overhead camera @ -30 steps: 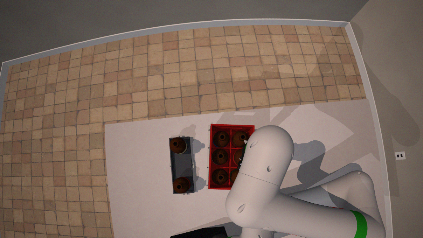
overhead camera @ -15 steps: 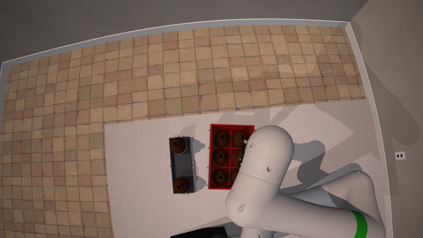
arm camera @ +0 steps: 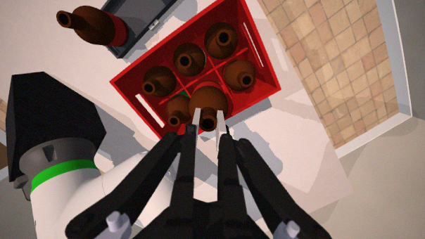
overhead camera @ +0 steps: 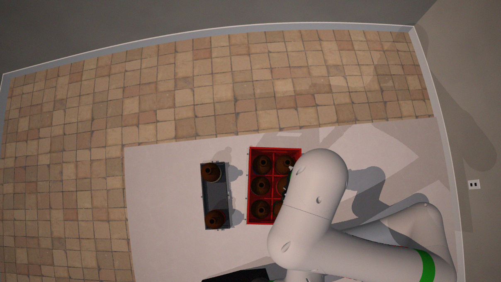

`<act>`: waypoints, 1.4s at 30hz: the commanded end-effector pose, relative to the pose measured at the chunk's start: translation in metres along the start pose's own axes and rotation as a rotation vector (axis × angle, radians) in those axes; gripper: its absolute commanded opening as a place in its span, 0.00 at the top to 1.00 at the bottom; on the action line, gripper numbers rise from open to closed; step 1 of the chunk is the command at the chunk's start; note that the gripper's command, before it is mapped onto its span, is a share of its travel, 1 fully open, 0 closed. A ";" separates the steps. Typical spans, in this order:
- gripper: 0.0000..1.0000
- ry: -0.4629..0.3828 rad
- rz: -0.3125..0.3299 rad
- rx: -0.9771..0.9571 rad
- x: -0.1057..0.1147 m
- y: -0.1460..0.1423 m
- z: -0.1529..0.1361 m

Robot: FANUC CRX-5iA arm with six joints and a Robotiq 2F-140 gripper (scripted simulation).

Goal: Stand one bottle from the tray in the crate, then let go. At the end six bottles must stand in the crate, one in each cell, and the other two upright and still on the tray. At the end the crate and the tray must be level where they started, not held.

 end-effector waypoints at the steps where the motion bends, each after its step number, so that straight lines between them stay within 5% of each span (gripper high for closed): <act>1: 1.00 0.000 0.000 0.000 0.000 0.000 0.000; 42: 1.00 0.000 0.000 0.000 -0.033 0.000 0.000</act>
Point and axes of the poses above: the point where the finger pads meet when closed, its own x axis back along the fingers, its own y axis across the jaws, z = x × y, the point moved 10 cm from there along x, back along the fingers, and after that the axes turned 1 degree about -x, right-handed, at the moved point
